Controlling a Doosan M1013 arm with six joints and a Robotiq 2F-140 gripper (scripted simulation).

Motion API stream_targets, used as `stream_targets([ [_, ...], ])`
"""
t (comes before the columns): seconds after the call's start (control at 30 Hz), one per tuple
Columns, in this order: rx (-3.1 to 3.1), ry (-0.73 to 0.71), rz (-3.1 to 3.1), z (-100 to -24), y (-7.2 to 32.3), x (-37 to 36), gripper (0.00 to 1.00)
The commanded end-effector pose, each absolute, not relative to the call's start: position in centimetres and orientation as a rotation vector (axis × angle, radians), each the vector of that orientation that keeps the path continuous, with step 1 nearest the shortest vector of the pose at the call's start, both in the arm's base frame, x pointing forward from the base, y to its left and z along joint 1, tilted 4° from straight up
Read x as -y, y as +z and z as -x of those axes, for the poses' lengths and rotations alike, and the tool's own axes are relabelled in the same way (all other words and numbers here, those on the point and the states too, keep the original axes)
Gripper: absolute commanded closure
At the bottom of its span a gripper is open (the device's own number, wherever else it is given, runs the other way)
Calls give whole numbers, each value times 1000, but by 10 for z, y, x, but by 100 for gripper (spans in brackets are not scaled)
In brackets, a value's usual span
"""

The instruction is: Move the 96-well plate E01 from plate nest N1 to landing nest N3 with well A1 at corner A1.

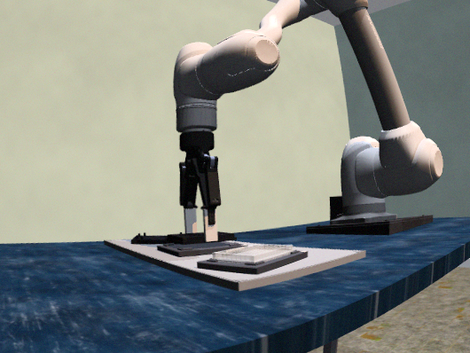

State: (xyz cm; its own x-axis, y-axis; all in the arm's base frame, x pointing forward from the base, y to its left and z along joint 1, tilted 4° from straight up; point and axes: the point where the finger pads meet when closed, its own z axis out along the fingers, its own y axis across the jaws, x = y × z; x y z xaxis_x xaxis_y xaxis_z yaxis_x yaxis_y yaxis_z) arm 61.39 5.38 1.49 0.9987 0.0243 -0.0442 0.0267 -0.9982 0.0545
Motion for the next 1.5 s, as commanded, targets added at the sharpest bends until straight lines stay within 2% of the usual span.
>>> stream_targets([
  [0.0,-38,-64,-3086,-614,11,-52,100],
  [1.47,-38,-64,-3086,-613,3,-51,100],
])
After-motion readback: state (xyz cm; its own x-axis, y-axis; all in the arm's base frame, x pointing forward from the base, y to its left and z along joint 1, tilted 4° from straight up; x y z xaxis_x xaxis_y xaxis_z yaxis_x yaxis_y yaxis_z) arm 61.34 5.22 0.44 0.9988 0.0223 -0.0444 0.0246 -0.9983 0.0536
